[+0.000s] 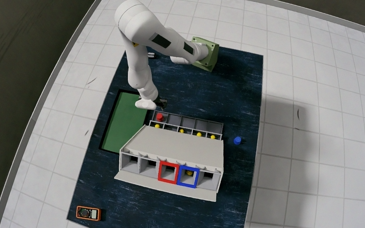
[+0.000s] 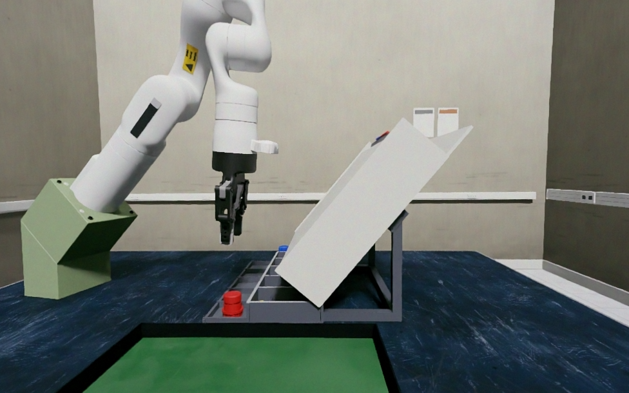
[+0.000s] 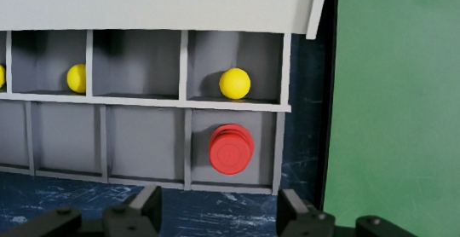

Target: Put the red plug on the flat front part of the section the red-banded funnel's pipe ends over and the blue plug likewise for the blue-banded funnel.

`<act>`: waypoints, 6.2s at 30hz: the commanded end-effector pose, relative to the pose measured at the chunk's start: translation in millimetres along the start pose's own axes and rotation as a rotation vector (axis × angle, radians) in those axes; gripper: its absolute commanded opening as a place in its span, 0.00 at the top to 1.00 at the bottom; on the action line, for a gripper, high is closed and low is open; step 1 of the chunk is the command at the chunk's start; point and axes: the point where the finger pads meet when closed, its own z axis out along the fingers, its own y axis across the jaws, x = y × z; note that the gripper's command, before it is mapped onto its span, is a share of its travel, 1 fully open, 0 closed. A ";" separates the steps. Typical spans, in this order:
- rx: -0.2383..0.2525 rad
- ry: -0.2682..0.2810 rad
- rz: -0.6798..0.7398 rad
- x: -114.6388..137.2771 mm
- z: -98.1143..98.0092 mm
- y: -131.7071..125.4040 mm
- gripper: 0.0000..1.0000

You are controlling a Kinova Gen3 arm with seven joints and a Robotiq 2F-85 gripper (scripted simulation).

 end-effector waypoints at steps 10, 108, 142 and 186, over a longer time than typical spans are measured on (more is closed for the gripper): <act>-0.077 0.084 0.001 -0.7 0.2 -0.6 0.35; -0.075 0.085 0.002 18.3 -25.2 -218.1 0.30; -0.094 0.053 0.005 36.3 18.6 -351.5 0.30; -0.100 0.029 -0.899 45.7 46.7 -431.4 0.30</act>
